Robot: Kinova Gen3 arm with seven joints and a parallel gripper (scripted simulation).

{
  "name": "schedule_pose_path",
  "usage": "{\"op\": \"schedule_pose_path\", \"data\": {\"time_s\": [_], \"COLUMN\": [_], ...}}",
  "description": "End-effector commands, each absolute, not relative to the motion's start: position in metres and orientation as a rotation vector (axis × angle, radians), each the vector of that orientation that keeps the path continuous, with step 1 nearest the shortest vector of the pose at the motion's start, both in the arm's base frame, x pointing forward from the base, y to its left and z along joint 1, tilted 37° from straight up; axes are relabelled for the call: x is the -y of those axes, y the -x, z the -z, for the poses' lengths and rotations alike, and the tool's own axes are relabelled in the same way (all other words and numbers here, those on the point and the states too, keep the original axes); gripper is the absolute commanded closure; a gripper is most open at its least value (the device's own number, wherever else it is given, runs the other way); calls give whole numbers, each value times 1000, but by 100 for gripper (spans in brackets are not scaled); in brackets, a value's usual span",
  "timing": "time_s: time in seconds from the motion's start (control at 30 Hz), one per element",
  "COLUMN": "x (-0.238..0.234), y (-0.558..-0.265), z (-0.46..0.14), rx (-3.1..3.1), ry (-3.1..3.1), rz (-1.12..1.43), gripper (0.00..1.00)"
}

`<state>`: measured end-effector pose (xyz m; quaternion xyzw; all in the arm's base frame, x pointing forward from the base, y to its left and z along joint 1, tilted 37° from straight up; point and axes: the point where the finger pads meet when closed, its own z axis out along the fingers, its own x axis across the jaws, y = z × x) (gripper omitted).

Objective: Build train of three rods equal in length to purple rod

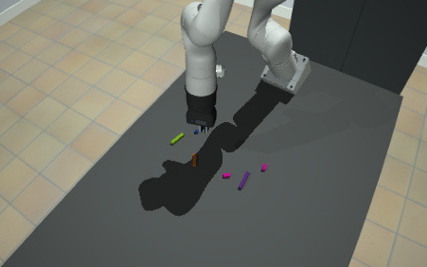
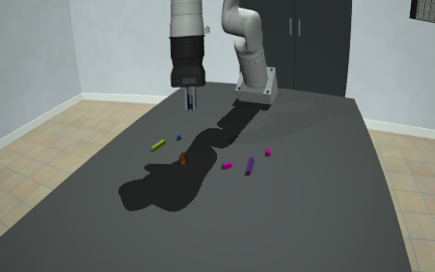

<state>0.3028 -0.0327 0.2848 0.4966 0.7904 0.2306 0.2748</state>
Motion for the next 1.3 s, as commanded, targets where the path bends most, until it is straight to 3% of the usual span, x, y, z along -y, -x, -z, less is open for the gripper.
{"op": "schedule_pose_path", "data": {"time_s": [0.0, 0.43, 1.27], "x": [49, 96, 99], "y": [-303, -294, -294], "z": [-271, -248, -246], "rx": [-2152, -2177, -2180], "ry": [-1358, -1379, -1380], "rz": [-611, -538, -535], "gripper": [76, 76, 76]}}
